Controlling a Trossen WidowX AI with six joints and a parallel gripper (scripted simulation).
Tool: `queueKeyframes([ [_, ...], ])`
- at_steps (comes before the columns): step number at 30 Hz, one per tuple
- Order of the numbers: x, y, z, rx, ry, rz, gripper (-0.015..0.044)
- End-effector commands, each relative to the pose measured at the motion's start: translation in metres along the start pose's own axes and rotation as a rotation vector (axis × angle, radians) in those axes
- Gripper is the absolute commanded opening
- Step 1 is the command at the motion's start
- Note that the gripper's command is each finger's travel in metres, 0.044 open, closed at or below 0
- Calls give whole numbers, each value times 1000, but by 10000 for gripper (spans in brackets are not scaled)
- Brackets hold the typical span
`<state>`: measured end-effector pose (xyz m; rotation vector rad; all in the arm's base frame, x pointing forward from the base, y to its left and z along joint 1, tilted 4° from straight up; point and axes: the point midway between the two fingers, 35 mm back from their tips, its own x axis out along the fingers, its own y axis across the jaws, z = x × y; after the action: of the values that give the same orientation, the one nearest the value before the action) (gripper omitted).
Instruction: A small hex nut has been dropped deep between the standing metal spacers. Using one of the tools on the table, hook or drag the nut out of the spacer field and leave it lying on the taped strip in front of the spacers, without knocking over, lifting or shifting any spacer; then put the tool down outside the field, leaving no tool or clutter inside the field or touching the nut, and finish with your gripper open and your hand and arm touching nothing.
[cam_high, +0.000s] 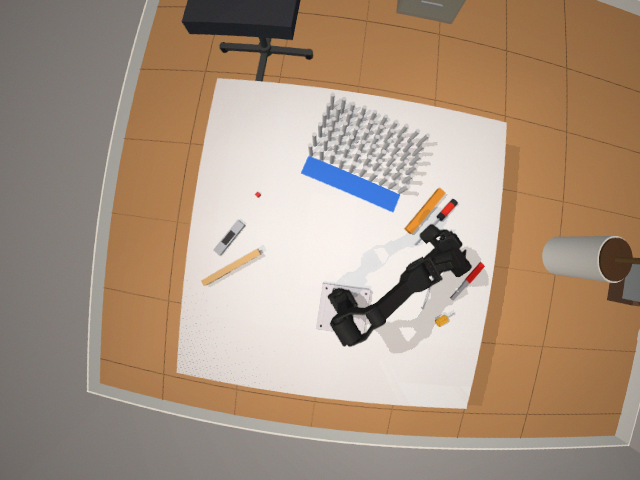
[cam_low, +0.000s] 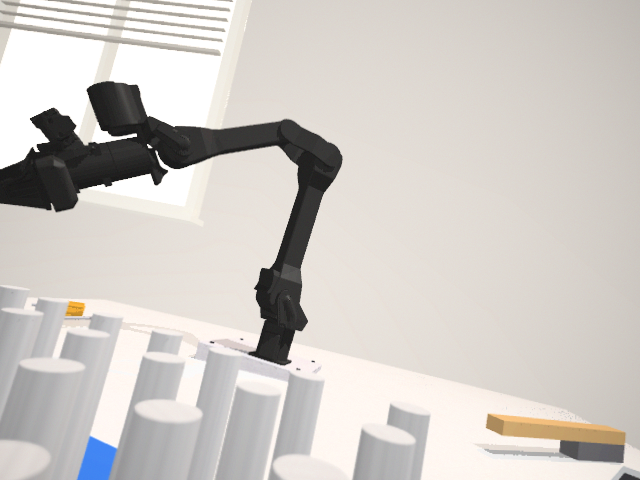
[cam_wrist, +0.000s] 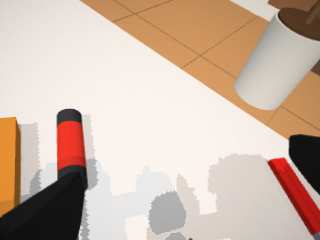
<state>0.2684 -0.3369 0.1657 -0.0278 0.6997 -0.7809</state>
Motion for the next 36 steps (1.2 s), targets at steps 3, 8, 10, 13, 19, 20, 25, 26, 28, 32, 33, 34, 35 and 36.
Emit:
queueKeyframes([
  [3,-13,107,16,-79,-77,155,440],
  [8,-41,190,21,-138,-148,287,440],
  [10,-56,222,20,-160,-175,343,440],
  [13,-82,268,15,-192,-214,428,440],
  [19,-146,346,-8,-248,-285,605,440],
  [20,-157,357,-13,-256,-296,636,440],
  [25,-174,372,-21,-268,-310,678,440],
  [26,-174,372,-21,-268,-310,678,440],
  [28,-174,372,-21,-268,-310,678,440],
  [32,-174,372,-21,-268,-310,678,440],
  [33,-174,372,-21,-268,-310,678,440],
  [34,-174,372,-21,-268,-310,678,440],
  [35,-174,372,-21,-268,-310,678,440],
  [36,-174,372,-21,-268,-310,678,440],
])
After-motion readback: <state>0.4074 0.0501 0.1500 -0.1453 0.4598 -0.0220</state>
